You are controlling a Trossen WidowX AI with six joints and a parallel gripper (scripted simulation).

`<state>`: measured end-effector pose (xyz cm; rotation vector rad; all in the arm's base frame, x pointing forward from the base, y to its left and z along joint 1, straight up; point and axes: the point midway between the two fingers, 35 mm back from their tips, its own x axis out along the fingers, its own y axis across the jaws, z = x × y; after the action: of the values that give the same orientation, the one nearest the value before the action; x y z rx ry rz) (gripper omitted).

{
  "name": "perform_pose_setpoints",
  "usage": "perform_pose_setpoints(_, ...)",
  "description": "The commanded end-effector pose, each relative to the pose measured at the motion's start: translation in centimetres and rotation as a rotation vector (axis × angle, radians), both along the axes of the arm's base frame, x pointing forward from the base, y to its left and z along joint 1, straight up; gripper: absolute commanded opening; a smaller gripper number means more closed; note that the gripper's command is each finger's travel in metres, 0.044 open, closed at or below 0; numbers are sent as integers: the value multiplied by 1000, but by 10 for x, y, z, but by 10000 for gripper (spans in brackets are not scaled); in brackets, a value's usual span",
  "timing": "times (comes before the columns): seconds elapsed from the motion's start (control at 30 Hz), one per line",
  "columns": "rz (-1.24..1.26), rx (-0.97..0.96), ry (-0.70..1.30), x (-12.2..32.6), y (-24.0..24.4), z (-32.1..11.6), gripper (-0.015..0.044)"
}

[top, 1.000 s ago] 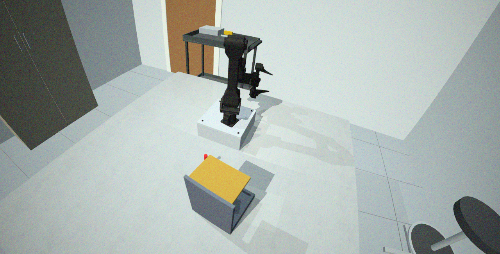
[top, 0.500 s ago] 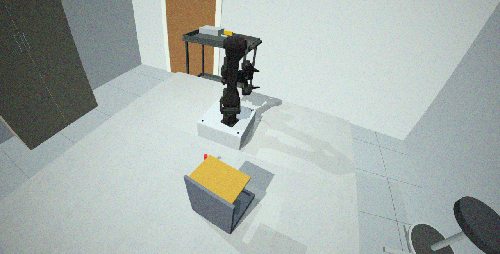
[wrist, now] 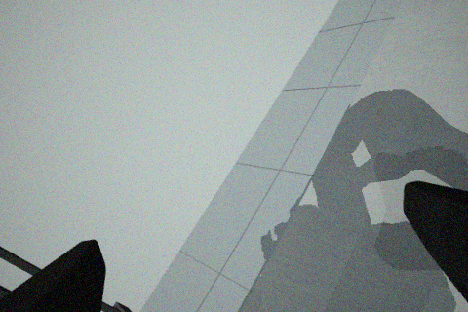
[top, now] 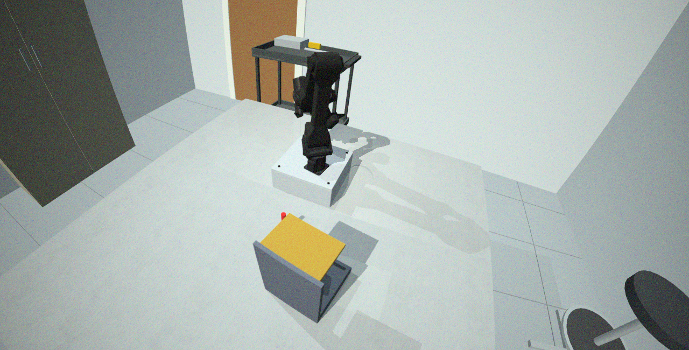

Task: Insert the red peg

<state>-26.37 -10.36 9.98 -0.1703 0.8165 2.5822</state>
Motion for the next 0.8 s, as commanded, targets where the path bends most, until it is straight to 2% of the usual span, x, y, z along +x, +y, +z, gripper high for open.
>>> perform_pose_setpoints(0.0,102,77,-40,8,-17,1,440)
perform_pose_setpoints(0.77,643,547,-145,68,-98,-2,440)
